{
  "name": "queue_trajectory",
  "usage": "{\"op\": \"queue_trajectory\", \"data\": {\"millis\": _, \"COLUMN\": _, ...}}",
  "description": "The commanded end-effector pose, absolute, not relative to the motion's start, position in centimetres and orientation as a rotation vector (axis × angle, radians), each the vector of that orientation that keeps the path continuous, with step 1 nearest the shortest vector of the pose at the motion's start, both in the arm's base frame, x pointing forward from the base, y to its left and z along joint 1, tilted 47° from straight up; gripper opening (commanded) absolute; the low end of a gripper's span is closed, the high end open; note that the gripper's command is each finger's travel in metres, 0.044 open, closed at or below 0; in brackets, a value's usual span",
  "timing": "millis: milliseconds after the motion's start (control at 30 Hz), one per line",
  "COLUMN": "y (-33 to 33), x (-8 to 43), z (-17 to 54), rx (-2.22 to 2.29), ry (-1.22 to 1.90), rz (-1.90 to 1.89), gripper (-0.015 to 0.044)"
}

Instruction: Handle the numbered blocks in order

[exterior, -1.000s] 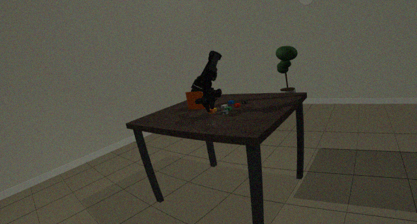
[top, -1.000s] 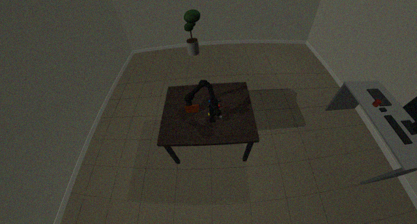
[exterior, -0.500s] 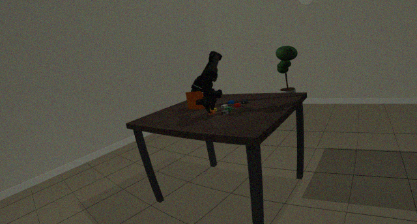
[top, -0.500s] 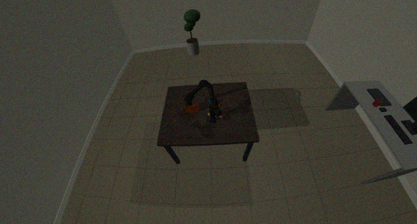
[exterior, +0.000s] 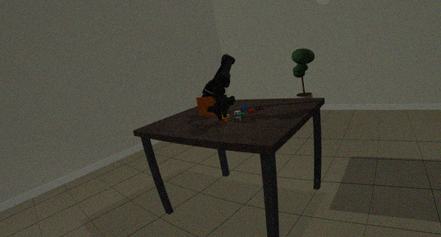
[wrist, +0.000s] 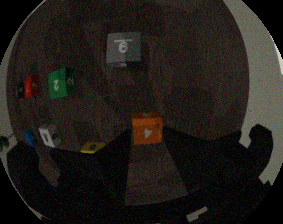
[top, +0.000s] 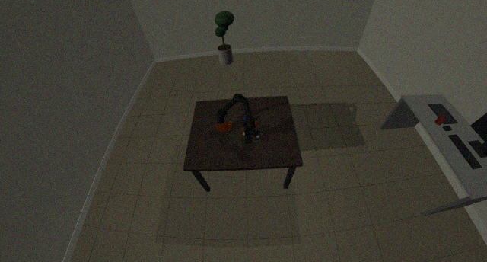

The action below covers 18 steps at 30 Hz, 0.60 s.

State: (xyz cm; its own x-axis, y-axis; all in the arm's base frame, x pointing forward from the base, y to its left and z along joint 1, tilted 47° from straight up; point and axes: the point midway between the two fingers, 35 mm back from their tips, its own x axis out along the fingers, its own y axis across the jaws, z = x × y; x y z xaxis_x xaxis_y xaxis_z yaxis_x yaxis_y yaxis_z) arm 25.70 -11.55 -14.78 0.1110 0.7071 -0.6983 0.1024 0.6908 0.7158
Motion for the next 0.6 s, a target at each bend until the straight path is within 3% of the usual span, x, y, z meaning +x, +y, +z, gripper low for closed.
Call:
{"op": "queue_trajectory", "data": {"millis": 0, "y": -11.5, "x": 25.7, "z": -14.9, "rx": 0.734, "ry": 1.414, "rz": 0.504, "gripper": 0.0278}}
{"op": "queue_trajectory", "data": {"millis": 167, "y": -11.5, "x": 25.7, "z": -14.9, "rx": 0.734, "ry": 1.414, "rz": 0.504, "gripper": 0.04}}
{"op": "queue_trajectory", "data": {"millis": 533, "y": -14.1, "x": 25.3, "z": -12.4, "rx": 0.733, "ry": 1.415, "rz": 0.503, "gripper": 0.04}}
{"op": "queue_trajectory", "data": {"millis": 567, "y": -14.3, "x": 25.3, "z": -12.2, "rx": 0.733, "ry": 1.415, "rz": 0.502, "gripper": 0.0374}}
